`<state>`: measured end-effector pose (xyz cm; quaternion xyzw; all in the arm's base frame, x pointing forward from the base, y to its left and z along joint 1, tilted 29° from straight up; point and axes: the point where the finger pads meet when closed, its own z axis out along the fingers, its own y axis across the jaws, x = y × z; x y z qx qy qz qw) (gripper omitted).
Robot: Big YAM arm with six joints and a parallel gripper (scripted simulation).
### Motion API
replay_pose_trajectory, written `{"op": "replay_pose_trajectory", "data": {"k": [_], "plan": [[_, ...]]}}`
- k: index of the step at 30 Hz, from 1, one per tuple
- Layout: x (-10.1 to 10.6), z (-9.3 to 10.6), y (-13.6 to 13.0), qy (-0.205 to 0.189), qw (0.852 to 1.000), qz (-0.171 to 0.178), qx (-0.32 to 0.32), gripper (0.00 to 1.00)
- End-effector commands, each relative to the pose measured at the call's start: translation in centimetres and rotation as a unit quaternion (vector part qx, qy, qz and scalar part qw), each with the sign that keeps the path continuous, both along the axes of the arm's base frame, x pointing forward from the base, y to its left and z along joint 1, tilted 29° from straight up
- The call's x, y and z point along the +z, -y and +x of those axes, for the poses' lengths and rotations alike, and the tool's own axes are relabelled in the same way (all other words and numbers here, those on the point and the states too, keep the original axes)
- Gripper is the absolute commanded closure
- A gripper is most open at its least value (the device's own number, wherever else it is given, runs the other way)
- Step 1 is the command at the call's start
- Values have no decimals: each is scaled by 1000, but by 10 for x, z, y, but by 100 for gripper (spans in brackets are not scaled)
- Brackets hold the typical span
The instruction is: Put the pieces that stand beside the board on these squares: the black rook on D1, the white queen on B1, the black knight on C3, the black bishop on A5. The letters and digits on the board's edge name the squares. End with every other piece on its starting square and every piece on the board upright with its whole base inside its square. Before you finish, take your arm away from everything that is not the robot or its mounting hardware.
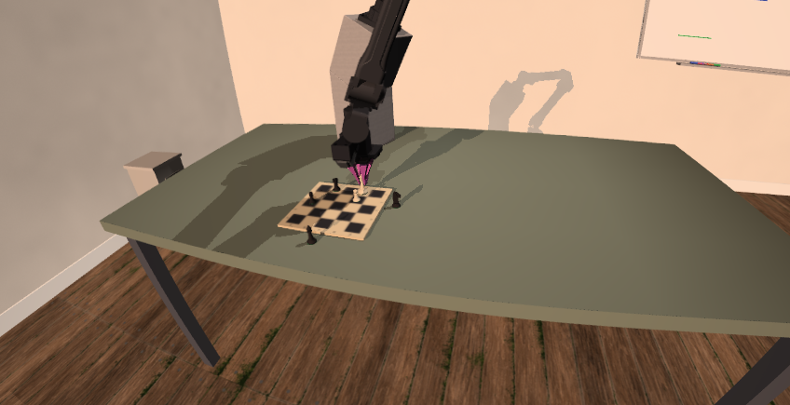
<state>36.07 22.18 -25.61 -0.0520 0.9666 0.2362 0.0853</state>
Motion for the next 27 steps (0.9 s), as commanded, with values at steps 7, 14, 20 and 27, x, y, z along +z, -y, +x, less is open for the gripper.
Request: {"op": "replay_pose_trajectory", "data": {"k": [7,14,20,27], "plan": [[2,4,-3,6,1000,3,-3,100],[2,4,-3,6,1000,3,-3,84],[2,4,-3,7,1000,3,-3,68],[2,4,-3,7,1000,3,-3,60]]}}
